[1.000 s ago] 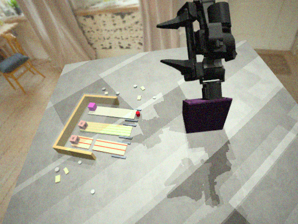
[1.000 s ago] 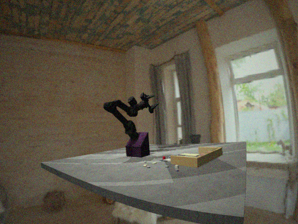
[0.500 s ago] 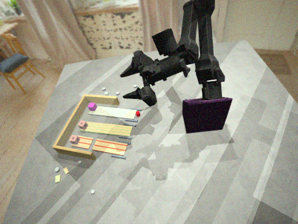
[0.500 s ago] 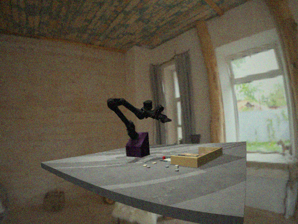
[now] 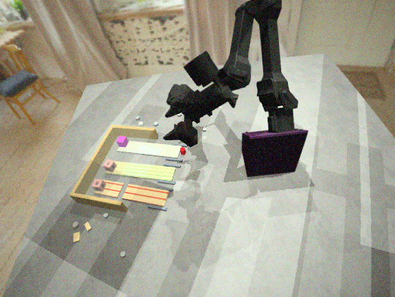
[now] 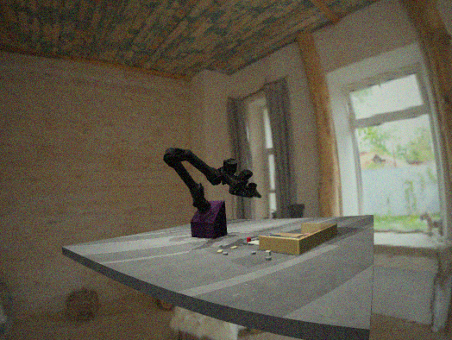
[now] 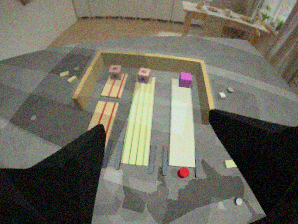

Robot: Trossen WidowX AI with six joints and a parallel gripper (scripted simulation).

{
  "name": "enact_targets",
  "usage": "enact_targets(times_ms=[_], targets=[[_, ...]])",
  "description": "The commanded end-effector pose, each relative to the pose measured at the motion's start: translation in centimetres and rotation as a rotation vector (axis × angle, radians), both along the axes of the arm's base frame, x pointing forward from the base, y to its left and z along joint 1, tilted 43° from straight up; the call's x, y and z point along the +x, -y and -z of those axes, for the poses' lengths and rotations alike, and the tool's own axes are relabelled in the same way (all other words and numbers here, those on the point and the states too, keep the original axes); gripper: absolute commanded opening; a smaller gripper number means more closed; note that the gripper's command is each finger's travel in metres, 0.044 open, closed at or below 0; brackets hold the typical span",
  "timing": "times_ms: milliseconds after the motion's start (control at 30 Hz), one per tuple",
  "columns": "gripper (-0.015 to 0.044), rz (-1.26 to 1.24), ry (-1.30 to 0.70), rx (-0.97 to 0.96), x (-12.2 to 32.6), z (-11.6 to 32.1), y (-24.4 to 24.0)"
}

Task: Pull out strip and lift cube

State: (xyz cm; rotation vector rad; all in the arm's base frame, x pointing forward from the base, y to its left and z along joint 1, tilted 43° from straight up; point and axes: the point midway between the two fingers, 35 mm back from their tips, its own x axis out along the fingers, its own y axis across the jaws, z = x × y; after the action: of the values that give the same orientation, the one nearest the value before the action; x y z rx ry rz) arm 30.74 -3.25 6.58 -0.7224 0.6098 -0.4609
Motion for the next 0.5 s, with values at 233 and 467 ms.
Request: enact_targets(times_ms=[233,467], targets=[[0.0400,0.001,0.001,0.008,0.05,0.06,0.03],[0.0347,0.015,-0.016,0.021,0.51,0.39,0.11]])
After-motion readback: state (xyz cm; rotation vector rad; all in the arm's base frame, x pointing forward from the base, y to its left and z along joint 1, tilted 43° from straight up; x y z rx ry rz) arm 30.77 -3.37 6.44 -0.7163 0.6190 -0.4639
